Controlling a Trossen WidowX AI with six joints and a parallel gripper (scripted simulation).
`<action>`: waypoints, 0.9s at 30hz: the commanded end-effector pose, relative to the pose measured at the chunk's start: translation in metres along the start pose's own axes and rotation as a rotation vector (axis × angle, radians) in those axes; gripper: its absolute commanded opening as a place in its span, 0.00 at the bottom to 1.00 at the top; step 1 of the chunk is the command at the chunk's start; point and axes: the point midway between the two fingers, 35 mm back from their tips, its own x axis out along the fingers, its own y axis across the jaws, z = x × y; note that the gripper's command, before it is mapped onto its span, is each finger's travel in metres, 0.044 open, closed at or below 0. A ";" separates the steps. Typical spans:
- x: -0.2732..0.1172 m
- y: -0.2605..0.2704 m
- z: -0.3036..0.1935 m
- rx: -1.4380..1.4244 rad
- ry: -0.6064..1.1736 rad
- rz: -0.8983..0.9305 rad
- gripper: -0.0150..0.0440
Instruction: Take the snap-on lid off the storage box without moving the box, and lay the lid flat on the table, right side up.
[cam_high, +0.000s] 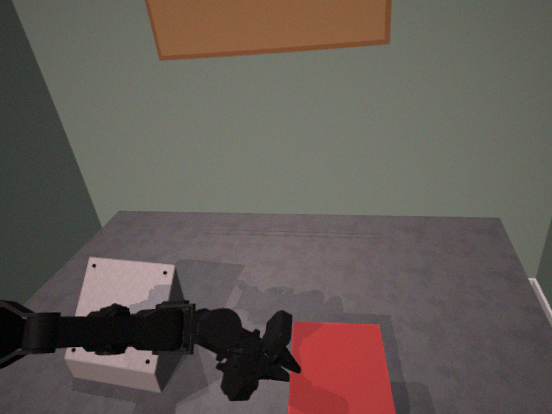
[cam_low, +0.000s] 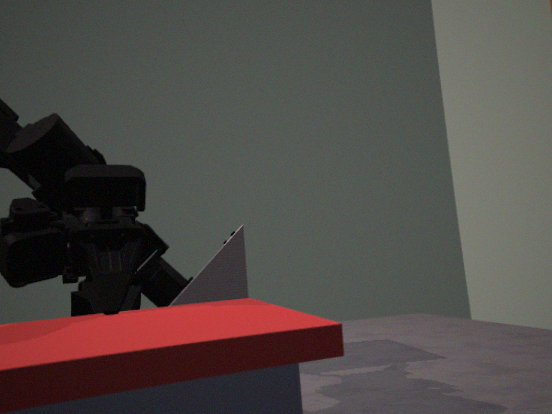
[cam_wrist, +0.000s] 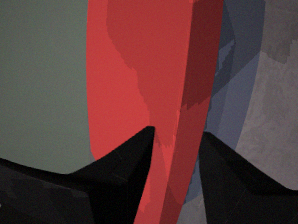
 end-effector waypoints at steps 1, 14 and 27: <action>-0.001 0.001 0.000 0.002 0.000 0.000 0.25; -0.003 0.003 0.000 0.002 0.001 0.000 0.25; -0.004 0.005 0.000 0.002 0.001 0.000 0.25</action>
